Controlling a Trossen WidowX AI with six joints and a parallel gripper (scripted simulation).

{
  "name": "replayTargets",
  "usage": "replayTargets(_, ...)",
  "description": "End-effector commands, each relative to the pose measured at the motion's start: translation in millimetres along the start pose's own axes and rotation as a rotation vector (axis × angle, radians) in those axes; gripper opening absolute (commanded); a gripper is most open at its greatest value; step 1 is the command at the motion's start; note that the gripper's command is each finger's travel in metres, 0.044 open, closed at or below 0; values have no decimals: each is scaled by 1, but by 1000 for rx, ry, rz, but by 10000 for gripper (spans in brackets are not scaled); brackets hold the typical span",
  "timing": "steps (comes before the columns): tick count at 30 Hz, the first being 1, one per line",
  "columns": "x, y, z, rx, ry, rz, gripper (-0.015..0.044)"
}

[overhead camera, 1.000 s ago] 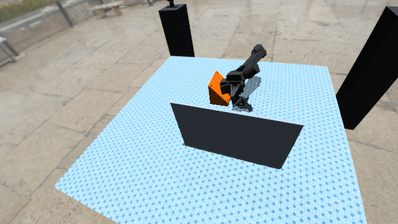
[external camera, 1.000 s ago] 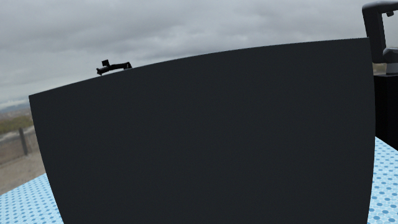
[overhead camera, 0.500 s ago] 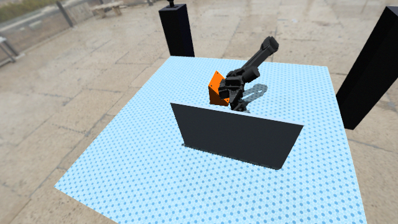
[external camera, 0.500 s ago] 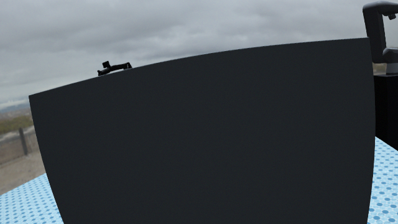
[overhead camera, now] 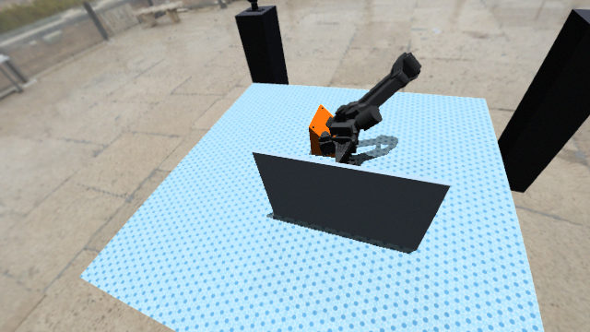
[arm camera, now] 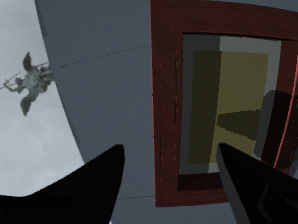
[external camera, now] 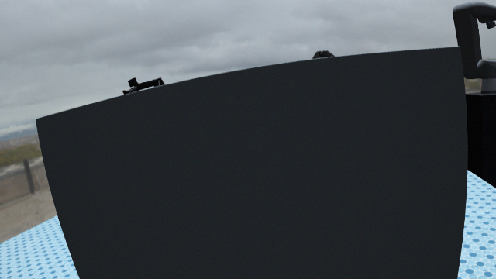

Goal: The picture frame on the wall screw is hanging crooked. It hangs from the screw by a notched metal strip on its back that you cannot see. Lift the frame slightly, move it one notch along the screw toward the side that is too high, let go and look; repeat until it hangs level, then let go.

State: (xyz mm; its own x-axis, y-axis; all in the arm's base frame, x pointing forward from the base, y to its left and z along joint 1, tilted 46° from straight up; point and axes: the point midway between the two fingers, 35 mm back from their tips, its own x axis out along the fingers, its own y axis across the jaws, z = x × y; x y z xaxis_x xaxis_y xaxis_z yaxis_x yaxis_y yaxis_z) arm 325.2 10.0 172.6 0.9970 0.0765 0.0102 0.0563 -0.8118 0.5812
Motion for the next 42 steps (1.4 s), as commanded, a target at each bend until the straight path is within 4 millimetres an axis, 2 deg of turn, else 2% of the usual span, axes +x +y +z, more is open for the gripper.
replayTargets(1,2,1,0,4,-1,4,260)
replayTargets(9,5,1,0,4,-1,4,260)
replayTargets(31,40,1,-1,4,1,5,260)
replayTargets(42,42,1,-1,4,1,5,260)
